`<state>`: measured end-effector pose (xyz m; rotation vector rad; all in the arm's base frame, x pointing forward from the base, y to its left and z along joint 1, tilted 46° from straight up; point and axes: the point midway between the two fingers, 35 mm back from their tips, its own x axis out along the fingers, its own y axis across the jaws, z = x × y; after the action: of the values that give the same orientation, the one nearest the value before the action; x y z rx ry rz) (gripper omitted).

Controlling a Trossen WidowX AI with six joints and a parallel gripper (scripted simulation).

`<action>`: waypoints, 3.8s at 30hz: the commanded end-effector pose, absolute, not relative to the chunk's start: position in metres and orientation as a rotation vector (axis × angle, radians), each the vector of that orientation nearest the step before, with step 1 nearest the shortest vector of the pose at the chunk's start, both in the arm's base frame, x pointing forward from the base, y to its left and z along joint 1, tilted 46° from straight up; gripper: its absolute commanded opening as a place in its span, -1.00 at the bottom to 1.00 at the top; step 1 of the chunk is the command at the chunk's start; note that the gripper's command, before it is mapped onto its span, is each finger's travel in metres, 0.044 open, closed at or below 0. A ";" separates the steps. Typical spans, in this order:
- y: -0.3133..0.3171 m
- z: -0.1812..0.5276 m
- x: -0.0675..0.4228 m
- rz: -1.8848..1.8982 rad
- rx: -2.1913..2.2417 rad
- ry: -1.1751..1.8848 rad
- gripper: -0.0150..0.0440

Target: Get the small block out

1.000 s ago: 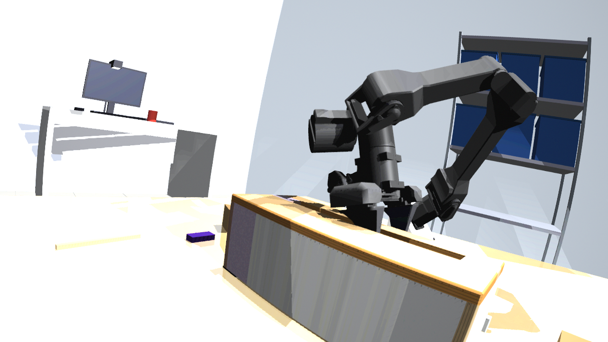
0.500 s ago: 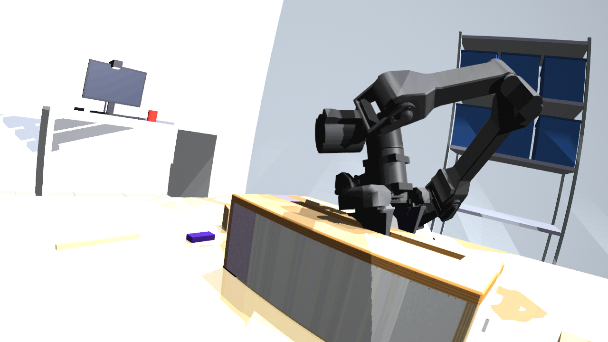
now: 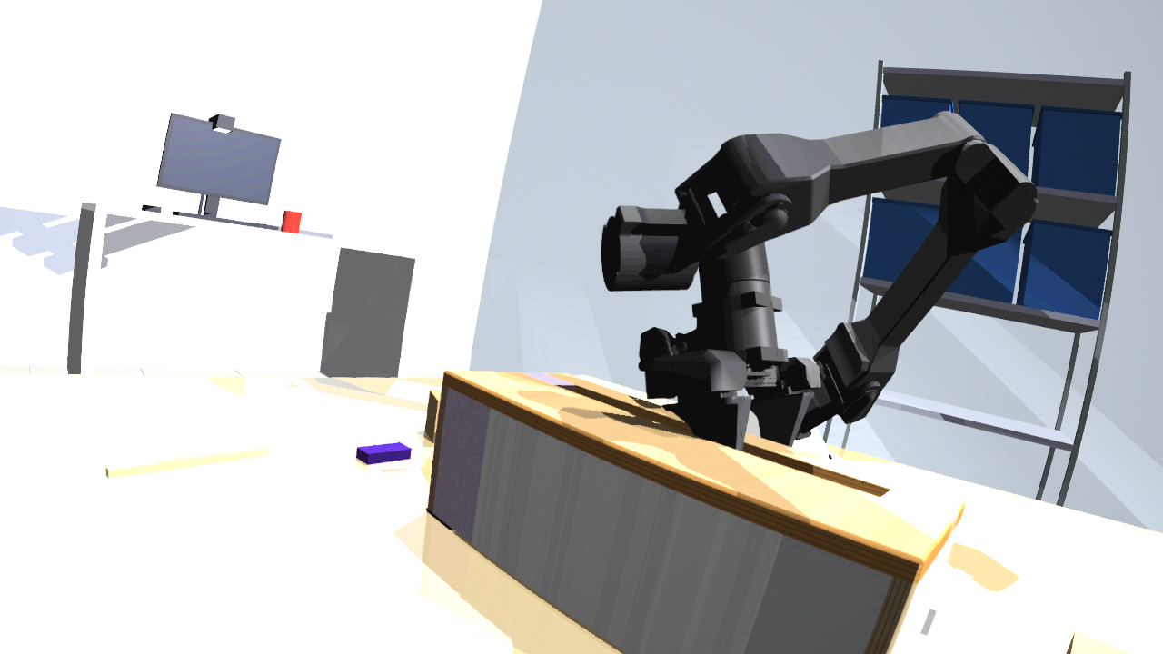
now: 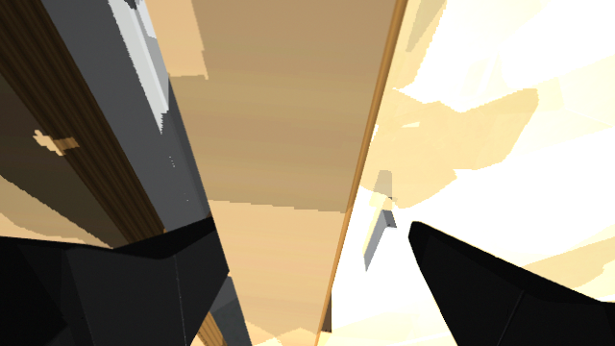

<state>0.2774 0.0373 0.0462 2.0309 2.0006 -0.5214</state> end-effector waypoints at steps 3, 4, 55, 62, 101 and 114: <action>0.038 0.046 0.277 -0.525 2.026 2.005 0.86; 0.039 0.047 0.277 -0.525 2.026 2.005 0.86; 0.087 0.097 0.283 -0.523 2.028 2.007 0.86; 0.095 0.106 0.284 -0.522 2.028 2.007 0.86; 0.063 0.165 0.276 0.313 1.194 1.617 0.47; 0.076 0.178 0.265 0.968 0.182 1.062 0.47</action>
<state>0.2771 0.0666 0.1682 1.0365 1.5328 0.4639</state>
